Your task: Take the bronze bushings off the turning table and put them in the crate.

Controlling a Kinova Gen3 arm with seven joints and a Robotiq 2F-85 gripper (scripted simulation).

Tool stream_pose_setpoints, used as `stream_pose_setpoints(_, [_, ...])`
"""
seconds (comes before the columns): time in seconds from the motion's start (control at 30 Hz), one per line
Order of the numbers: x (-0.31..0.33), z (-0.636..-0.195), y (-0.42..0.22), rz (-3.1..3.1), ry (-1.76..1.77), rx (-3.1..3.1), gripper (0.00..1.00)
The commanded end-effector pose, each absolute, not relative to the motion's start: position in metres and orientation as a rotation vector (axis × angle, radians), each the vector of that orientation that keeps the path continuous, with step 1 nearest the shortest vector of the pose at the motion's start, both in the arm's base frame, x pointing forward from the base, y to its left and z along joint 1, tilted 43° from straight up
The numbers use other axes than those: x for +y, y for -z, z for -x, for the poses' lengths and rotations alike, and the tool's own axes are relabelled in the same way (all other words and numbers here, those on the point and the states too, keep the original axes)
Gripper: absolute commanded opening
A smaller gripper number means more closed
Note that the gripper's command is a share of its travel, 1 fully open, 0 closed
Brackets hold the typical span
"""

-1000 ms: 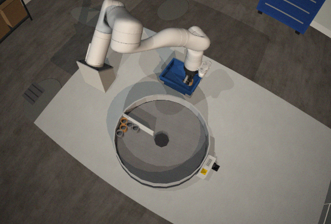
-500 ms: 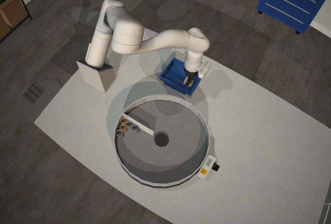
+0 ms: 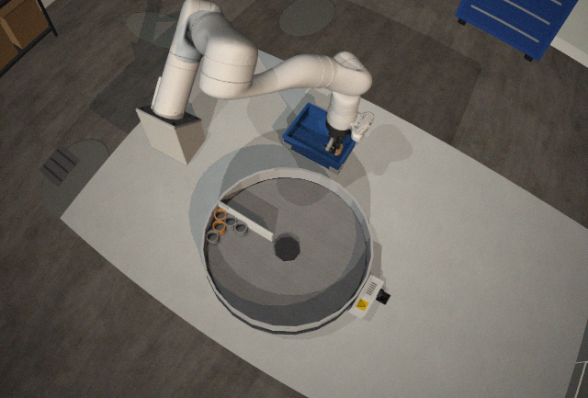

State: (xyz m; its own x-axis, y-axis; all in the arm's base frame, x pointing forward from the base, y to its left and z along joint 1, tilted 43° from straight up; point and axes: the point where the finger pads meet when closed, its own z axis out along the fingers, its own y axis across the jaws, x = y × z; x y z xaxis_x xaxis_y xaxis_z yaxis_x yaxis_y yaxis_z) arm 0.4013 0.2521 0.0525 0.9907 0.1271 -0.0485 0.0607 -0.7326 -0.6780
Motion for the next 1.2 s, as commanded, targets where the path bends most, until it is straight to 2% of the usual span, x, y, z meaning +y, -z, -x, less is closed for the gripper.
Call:
stream_pose_setpoints(0.0, [0.253,-0.401,-0.053,2.393,-0.117,-0.131,0.0])
stream_pose_setpoints(1.17, [0.264,-0.399,-0.04,2.393,-0.117,-0.131,0.0])
